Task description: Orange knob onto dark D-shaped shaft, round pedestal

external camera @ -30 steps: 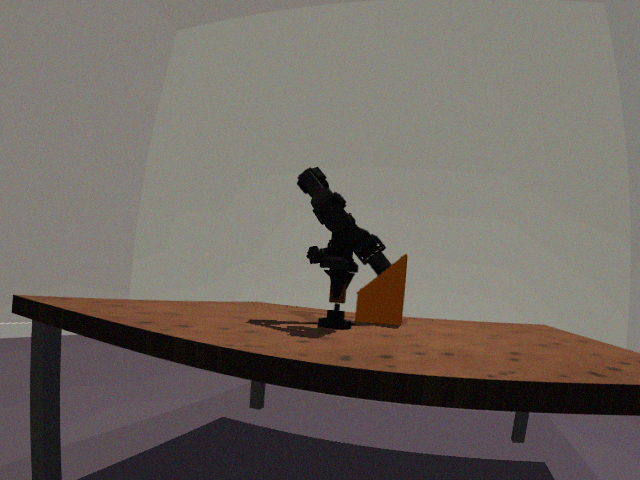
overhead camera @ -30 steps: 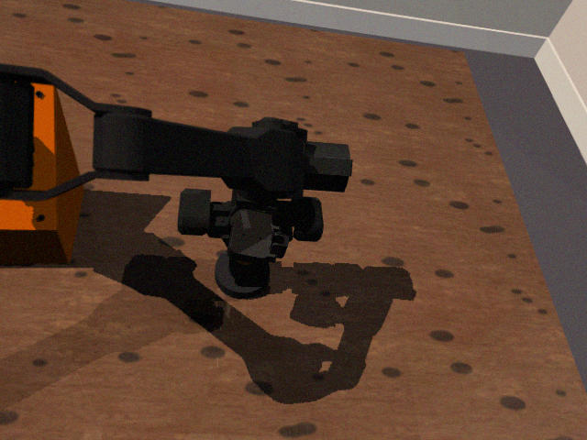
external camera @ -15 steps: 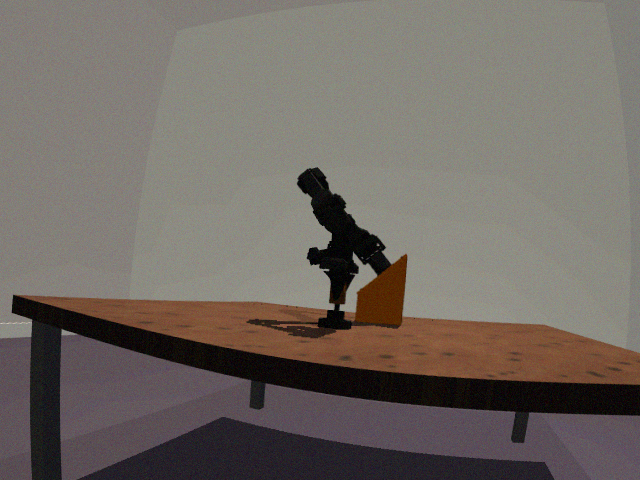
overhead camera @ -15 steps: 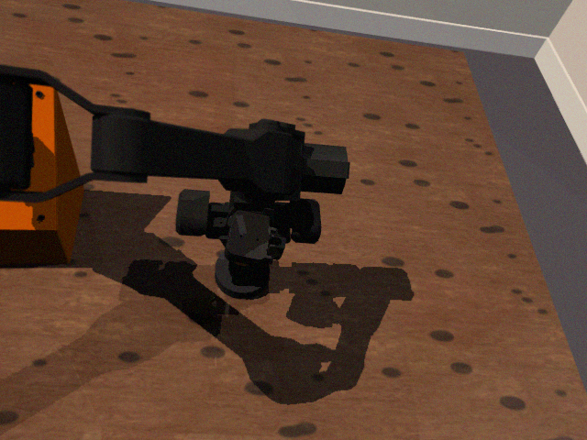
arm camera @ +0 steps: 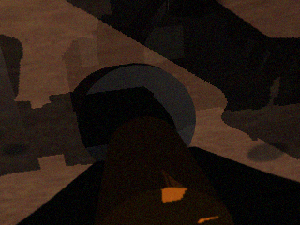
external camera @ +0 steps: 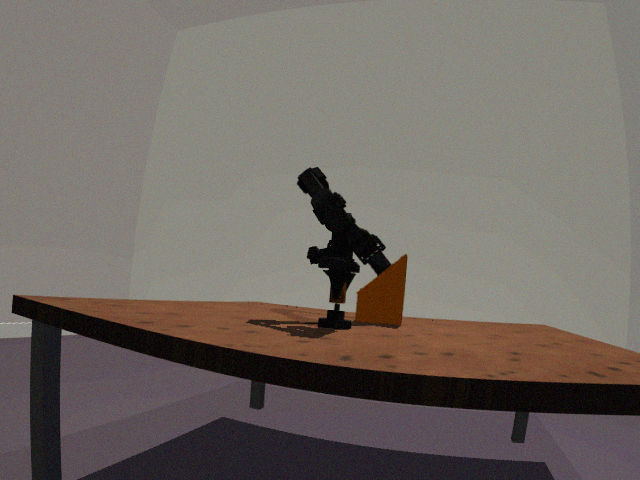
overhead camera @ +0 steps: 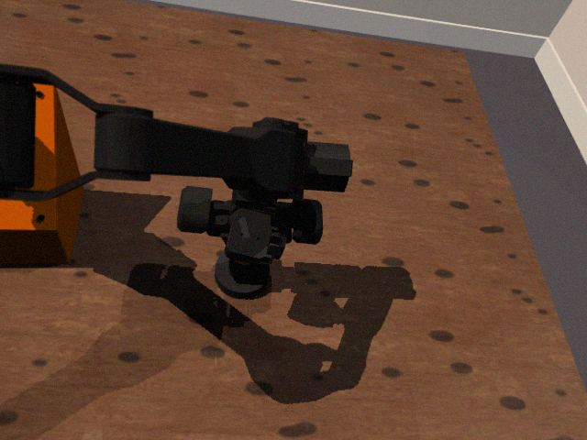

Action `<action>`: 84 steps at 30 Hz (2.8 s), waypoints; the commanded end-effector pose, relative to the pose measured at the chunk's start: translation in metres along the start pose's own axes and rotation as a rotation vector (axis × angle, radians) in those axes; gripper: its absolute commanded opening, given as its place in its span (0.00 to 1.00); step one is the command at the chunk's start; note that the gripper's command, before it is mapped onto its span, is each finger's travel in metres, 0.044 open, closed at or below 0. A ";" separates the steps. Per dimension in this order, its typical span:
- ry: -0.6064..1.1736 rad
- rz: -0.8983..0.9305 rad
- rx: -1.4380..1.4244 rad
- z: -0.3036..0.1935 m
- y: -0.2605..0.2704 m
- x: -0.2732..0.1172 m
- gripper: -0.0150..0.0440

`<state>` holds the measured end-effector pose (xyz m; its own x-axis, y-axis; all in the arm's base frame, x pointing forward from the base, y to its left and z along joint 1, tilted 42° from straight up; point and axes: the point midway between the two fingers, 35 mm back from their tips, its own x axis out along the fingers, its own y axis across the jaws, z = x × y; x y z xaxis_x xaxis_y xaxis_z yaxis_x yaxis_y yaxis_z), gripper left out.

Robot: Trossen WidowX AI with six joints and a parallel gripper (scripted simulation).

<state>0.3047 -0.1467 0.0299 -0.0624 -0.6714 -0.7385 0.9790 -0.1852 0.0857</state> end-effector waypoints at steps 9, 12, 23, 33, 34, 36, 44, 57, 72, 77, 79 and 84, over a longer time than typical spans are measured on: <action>-0.002 0.008 0.017 0.001 0.003 0.003 0.25; -0.002 0.008 0.017 0.001 0.003 0.003 0.25; -0.002 0.008 0.017 0.001 0.003 0.003 0.25; -0.002 0.008 0.040 0.001 0.003 0.003 0.25; -0.002 0.008 0.040 0.001 0.003 0.003 0.25; -0.002 0.008 0.040 0.001 0.003 0.003 0.25; -0.002 0.008 0.040 0.001 0.003 0.003 0.25; -0.001 0.008 0.069 -0.001 0.000 -0.003 0.25; -0.001 0.008 0.069 0.000 -0.001 0.003 0.25; -0.001 0.008 0.069 -0.001 0.000 0.001 0.25; -0.001 0.008 0.069 0.000 0.001 -0.001 0.25; -0.001 0.008 0.114 0.000 0.002 -0.003 0.25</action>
<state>0.3033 -0.1472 0.0289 -0.0623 -0.6718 -0.7381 0.9606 -0.2410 0.1383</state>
